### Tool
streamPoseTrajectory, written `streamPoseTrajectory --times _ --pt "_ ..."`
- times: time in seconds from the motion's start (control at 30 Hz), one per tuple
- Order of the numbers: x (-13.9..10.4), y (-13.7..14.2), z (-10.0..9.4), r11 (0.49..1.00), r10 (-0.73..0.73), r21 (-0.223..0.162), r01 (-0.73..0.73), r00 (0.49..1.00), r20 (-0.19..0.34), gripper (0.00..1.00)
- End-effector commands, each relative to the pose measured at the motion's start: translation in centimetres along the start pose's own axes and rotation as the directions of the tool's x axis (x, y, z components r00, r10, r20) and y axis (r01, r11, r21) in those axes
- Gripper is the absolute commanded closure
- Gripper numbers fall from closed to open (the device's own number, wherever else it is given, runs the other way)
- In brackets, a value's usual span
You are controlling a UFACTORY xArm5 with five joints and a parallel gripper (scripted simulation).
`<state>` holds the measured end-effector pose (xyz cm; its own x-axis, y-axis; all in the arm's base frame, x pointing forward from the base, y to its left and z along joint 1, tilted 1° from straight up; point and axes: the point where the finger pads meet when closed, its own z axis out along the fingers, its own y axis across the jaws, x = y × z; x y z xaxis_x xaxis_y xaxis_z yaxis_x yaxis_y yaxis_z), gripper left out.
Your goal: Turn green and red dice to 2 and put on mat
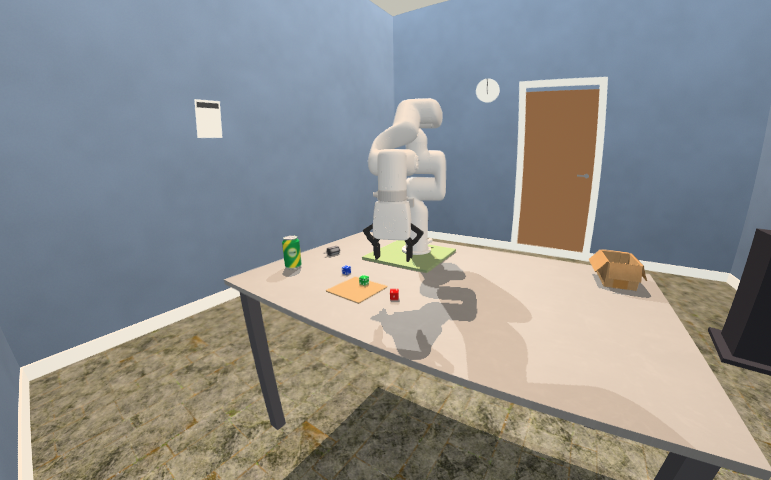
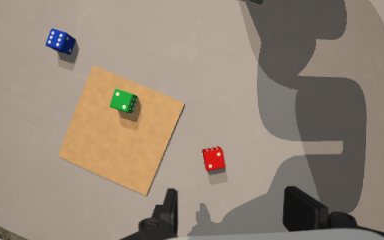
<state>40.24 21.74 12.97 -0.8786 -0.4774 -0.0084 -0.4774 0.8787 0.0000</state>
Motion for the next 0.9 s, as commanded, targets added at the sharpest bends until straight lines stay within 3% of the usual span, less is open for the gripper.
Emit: streamPoseTrajectory --times 0.0,0.27,0.47,0.6,0.87 --pt "-0.2 0.0 -0.2 1.000 0.000 0.000 0.000 1.000 0.000 0.00" --pt "-0.1 0.0 -0.1 1.000 -0.030 0.000 0.030 1.000 0.000 0.00" --pt "0.0 0.0 0.3 0.975 -0.223 0.000 0.223 0.975 0.000 0.00" --pt "0.0 0.0 0.4 0.964 -0.266 0.000 0.266 0.964 0.000 0.00" --pt "0.2 0.0 0.9 0.875 -0.484 0.000 0.484 0.875 0.000 0.00"
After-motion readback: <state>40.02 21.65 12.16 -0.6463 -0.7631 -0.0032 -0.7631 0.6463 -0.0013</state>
